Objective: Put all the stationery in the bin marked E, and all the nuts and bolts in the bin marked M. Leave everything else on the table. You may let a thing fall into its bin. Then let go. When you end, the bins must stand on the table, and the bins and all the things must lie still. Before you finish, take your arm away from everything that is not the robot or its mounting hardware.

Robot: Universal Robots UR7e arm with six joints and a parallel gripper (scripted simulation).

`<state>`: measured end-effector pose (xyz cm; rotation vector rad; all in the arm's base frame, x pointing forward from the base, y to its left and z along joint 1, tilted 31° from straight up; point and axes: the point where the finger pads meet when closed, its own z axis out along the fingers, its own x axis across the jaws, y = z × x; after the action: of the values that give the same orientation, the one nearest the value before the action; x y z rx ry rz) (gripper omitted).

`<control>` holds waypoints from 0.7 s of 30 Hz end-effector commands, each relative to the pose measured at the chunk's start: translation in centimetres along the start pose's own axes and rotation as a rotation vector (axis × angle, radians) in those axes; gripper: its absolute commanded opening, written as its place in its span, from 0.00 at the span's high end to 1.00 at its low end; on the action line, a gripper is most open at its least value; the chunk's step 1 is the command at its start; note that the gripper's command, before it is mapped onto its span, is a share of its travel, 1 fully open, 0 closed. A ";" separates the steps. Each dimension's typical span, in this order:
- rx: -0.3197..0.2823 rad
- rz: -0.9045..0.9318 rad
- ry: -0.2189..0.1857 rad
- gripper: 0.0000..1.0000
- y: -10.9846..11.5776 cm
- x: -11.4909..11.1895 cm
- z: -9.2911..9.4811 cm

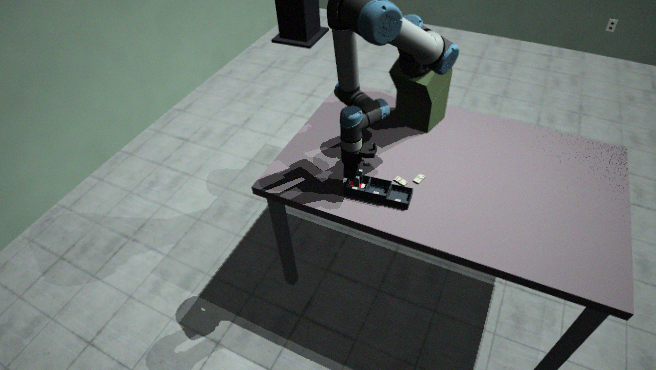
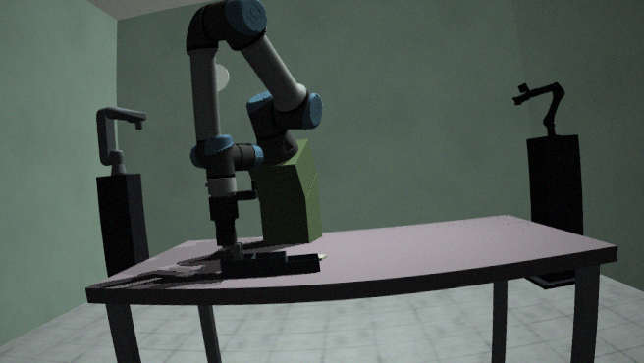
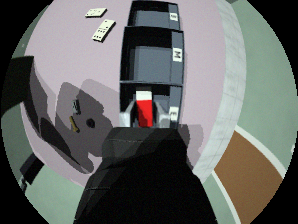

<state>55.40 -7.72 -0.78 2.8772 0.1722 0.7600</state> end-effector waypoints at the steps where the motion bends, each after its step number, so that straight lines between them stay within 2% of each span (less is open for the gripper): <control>1: -0.001 0.000 0.001 0.38 0.0 0.0 0.0; 21: -0.001 0.000 0.001 0.38 0.0 0.0 -2.3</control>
<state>54.51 -7.49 0.75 2.8771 0.1722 0.7600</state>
